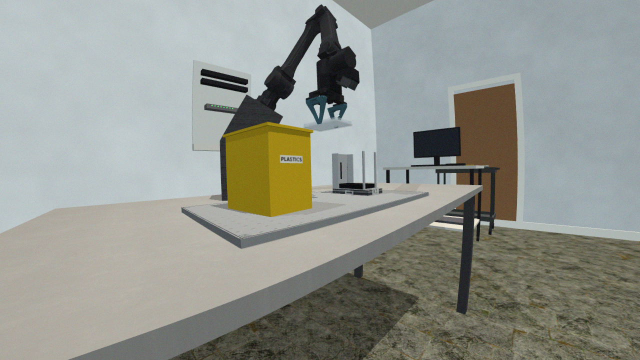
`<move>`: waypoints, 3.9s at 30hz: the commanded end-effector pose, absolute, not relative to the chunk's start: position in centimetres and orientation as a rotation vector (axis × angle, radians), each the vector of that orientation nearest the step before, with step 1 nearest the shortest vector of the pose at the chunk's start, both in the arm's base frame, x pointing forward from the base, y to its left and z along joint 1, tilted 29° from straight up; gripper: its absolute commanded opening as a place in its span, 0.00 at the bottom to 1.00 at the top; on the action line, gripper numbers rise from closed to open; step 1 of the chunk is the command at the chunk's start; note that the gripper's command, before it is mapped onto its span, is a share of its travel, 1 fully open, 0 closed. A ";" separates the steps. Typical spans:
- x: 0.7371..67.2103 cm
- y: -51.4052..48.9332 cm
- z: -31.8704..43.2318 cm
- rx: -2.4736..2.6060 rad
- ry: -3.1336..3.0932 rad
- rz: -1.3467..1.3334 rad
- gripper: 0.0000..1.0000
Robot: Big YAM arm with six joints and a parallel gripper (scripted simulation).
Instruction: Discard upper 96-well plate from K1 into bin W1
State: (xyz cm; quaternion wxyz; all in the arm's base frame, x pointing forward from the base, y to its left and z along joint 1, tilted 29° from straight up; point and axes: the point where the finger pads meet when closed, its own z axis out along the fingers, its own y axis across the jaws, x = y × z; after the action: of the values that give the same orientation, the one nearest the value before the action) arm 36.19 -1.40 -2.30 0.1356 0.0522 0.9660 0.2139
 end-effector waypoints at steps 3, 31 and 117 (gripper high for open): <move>36.1 -3.9 -3.0 0.145 2.795 0.613 0.00; 35.5 -11.4 -6.5 0.149 2.799 0.608 0.00; 34.9 -21.2 -11.1 0.130 2.805 0.598 0.00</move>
State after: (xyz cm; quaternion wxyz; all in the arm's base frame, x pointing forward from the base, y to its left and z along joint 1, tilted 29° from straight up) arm 34.09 -21.47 -12.10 0.1273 0.0515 0.9673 0.2134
